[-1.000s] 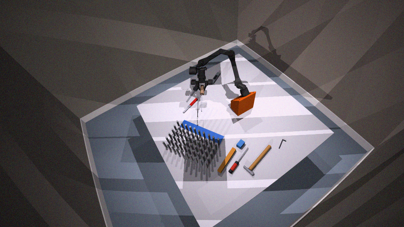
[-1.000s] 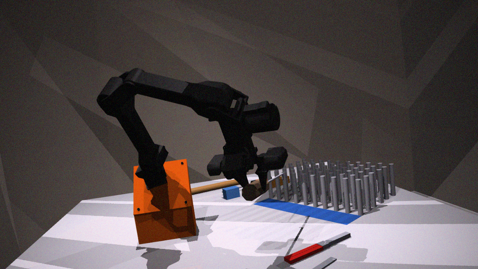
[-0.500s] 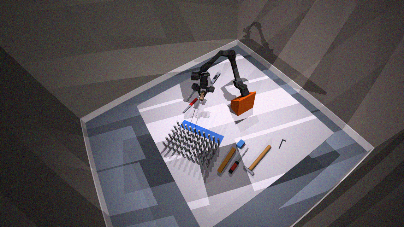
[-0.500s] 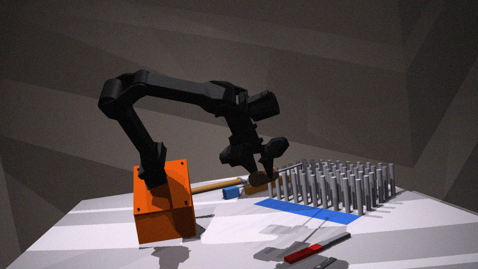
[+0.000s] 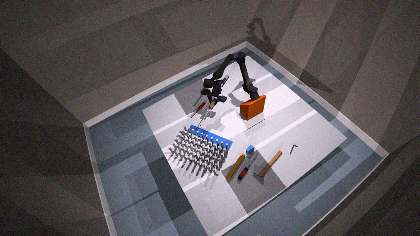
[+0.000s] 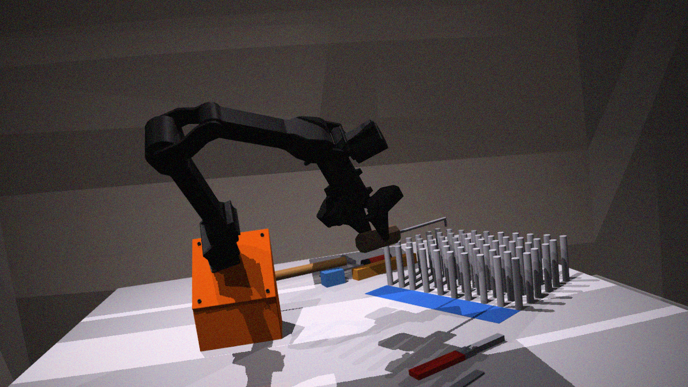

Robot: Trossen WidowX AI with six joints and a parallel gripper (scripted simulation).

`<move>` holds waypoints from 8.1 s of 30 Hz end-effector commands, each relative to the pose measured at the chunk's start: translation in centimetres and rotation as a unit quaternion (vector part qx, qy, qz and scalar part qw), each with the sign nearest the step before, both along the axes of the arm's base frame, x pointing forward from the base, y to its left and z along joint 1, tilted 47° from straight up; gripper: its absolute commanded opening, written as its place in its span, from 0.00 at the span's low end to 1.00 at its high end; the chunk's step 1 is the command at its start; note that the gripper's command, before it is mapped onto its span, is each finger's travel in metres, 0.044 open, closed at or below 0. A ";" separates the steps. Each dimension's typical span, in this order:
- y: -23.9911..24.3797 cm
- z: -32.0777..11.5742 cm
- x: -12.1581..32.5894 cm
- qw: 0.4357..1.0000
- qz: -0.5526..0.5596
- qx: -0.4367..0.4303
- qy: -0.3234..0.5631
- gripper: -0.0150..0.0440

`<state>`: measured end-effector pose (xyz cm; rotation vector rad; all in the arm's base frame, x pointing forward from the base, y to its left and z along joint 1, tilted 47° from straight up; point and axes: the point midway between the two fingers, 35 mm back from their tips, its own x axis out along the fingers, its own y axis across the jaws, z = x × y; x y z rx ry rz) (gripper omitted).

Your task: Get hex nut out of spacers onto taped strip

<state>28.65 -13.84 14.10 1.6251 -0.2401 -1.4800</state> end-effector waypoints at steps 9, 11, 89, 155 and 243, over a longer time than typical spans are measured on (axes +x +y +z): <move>-2.9 -3.4 0.5 1.000 -0.008 0.005 -0.007 0.25; -3.8 -4.3 0.4 1.000 -0.008 0.006 -0.007 0.25; -10.6 -12.0 1.0 1.000 -0.006 -0.006 -0.010 0.25; -9.9 -13.8 5.3 1.000 -0.006 -0.006 -0.011 0.25; -9.0 -15.9 10.7 1.000 -0.006 -0.005 -0.013 0.25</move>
